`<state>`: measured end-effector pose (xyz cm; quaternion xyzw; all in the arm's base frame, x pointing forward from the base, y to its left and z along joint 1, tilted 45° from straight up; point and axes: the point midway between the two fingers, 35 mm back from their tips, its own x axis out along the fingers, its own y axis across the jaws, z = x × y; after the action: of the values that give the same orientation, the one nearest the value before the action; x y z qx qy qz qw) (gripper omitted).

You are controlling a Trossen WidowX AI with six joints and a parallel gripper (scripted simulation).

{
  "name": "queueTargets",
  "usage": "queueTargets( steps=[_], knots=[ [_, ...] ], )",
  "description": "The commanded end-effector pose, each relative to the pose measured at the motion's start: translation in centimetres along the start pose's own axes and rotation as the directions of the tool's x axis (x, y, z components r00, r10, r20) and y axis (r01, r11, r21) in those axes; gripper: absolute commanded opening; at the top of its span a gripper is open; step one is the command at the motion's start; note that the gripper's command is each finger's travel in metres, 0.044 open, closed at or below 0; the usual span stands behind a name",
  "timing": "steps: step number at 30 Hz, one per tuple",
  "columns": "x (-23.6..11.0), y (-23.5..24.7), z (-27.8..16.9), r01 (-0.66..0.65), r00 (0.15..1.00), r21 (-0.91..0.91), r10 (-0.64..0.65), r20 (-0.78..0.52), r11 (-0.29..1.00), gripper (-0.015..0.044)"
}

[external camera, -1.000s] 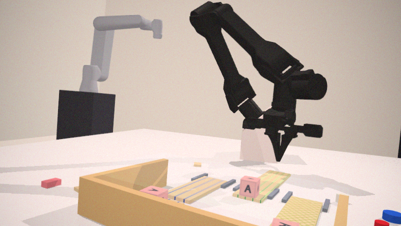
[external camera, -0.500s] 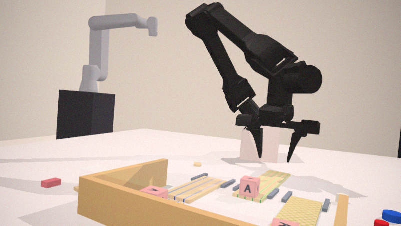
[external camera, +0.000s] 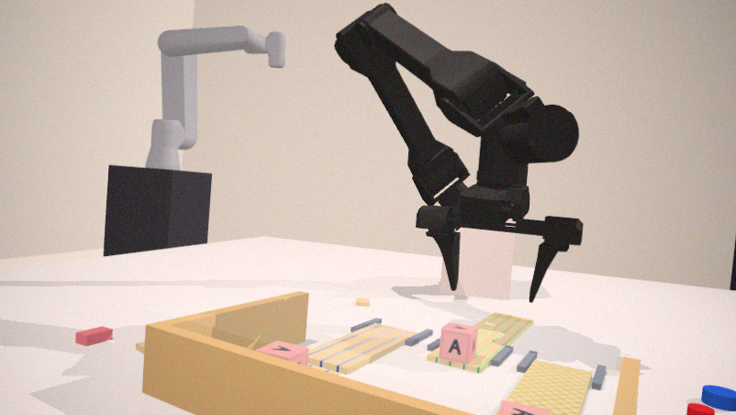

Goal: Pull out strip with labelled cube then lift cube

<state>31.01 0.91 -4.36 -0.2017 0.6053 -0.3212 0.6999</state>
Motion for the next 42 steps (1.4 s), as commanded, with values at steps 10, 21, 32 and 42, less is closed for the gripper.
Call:
queueTargets(
  steps=[10,21,32,42],
  knots=[
    [-0.6,-0.4,4.7,0.001,1.0,0.001,-0.001,0.007,1.0,0.044],
    [-1.2,-0.7,8.7,0.001,1.0,0.003,-0.001,0.008,1.0,0.044],
    [-1.5,-1.0,11.4,0.001,1.0,0.004,-0.001,0.009,1.0,0.0387],
    [0.1,-0.9,11.5,0.001,1.0,0.004,-0.001,0.01,1.0,0.025]
  ],
)
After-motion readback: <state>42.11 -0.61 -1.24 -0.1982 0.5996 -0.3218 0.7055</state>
